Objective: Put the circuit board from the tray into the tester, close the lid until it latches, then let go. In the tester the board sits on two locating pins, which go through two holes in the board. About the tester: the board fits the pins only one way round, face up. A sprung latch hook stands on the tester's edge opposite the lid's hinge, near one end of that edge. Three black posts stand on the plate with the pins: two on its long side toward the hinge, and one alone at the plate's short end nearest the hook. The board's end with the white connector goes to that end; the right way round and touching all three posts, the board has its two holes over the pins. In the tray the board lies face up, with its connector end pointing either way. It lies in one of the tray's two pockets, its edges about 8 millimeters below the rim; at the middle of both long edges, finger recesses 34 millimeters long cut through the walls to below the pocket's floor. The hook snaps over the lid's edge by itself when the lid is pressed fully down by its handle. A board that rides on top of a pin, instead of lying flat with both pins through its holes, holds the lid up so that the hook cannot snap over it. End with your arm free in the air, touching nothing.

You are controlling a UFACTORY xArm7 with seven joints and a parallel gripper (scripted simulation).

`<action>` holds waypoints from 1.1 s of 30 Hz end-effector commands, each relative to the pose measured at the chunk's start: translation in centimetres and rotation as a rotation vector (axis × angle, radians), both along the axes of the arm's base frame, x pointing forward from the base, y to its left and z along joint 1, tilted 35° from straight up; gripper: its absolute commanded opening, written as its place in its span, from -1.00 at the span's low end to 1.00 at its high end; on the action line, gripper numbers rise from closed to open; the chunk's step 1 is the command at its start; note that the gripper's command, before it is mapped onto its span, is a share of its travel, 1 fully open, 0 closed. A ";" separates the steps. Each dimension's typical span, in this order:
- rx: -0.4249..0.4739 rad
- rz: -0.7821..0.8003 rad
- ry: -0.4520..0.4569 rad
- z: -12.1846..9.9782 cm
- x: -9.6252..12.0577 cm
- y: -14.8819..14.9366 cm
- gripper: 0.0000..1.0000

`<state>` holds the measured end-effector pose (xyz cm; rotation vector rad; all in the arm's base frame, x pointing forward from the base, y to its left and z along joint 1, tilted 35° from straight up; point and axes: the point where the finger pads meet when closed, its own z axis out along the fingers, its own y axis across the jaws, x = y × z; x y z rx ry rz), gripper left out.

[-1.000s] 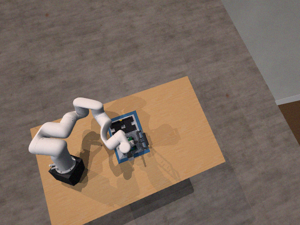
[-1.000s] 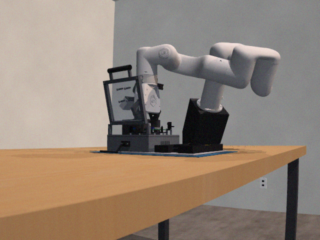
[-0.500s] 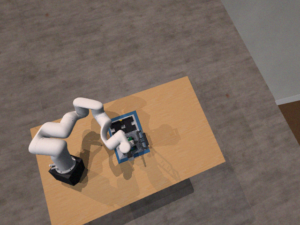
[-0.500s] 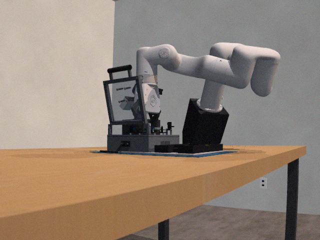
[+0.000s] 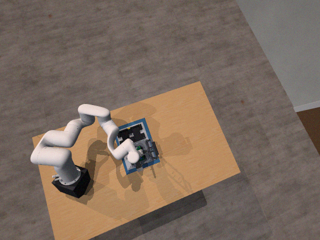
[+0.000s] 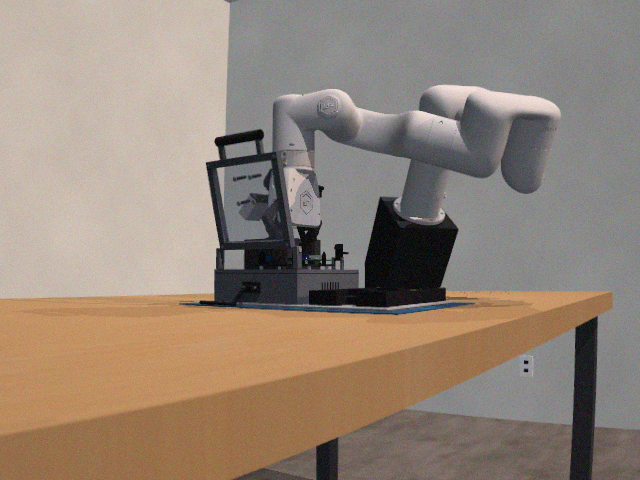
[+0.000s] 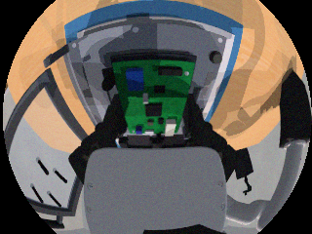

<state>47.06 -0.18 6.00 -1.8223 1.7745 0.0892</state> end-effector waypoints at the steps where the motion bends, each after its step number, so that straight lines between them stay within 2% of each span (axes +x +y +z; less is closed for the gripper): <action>1: -0.001 -0.003 -0.005 0.2 0.1 -0.1 0.58; 22: -0.001 -0.003 -0.005 0.0 0.2 0.0 0.58; 23: -0.001 -0.003 -0.005 0.0 0.2 0.0 1.00; 33: -0.001 -0.003 -0.005 0.0 0.2 0.0 1.00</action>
